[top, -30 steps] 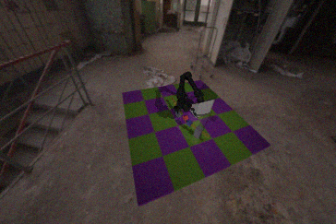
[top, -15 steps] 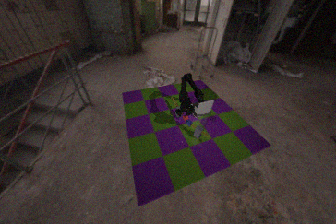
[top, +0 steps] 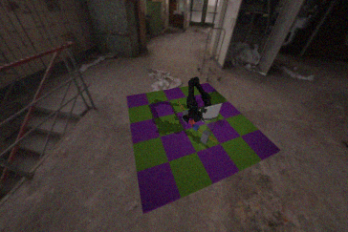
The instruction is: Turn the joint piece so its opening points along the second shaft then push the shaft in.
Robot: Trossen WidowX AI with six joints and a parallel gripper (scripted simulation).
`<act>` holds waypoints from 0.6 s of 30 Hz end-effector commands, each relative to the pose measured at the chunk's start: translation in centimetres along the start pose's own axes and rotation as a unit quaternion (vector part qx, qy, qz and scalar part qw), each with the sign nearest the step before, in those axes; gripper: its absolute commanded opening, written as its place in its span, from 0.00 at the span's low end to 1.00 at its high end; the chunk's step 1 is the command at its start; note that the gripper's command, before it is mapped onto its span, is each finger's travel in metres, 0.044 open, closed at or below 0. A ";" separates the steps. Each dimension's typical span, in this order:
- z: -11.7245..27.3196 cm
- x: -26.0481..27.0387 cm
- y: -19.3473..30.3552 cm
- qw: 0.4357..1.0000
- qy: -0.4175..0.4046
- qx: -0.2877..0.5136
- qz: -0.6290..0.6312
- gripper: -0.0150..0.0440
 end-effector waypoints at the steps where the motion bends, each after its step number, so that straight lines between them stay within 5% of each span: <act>1: -1.0 0.2 0.0 1.000 -0.005 0.003 0.003 1.00; 10: -2.3 0.2 0.0 1.000 -0.005 0.003 0.003 1.00; 18: -2.3 0.2 0.0 1.000 -0.005 0.003 0.003 0.64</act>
Point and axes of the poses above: the point midway between the two fingers, 35 mm back from their tips, its own z axis back along the fingers, its own x axis across the jaws, y = z × x, the point moved 4 cm from there along z, back along the fingers, and after that the axes turned 10 degrees about z, right-handed, at the moved point
